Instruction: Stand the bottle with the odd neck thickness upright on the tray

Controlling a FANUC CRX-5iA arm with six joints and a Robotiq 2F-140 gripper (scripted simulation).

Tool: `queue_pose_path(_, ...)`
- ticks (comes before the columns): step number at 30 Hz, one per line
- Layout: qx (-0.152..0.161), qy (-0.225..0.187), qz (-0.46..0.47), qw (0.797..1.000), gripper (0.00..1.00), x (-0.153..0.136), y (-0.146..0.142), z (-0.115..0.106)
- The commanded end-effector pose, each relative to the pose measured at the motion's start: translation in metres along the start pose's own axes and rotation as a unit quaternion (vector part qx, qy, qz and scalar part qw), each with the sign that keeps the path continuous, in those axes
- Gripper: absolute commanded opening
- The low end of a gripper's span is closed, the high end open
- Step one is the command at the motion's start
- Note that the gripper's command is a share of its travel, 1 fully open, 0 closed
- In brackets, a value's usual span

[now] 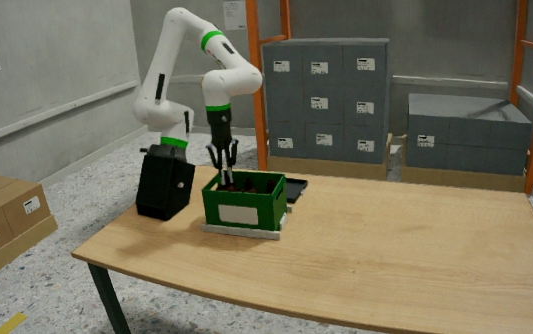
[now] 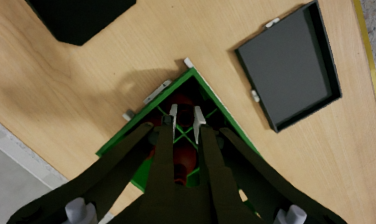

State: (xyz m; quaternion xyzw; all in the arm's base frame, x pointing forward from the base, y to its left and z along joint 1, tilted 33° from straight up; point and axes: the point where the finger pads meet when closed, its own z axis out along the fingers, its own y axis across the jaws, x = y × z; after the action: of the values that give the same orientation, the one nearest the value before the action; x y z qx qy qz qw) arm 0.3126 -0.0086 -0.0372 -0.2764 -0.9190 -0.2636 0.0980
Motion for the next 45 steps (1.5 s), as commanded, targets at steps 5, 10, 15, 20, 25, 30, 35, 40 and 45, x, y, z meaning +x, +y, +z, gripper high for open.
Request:
queue_pose_path(5, 0.000, -0.001, 0.000, 1.000, 0.10, 0.000, 0.001, -0.006)
queue_pose_path(10, 0.000, -0.001, 0.000, 1.000, 0.10, 0.000, 0.001, -0.012)
queue_pose_path(15, 0.000, -0.001, 0.000, 1.000, 0.10, 0.000, 0.002, -0.016)
queue_pose_path(20, 0.000, -0.001, 0.000, 1.000, 0.10, 0.000, 0.002, -0.022)
queue_pose_path(25, 0.000, -0.001, 0.000, 1.000, 0.10, 0.000, 0.003, -0.027)
queue_pose_path(30, 0.000, -0.001, 0.000, 1.000, 0.10, 0.000, 0.003, -0.031)
queue_pose_path(35, 0.000, -0.001, 0.000, 1.000, 0.10, 0.000, 0.003, -0.033)
queue_pose_path(40, 0.000, -0.001, 0.000, 1.000, 0.10, 0.000, 0.004, -0.035)
queue_pose_path(45, 0.000, -0.001, 0.000, 1.000, 0.10, 0.000, 0.004, -0.035)
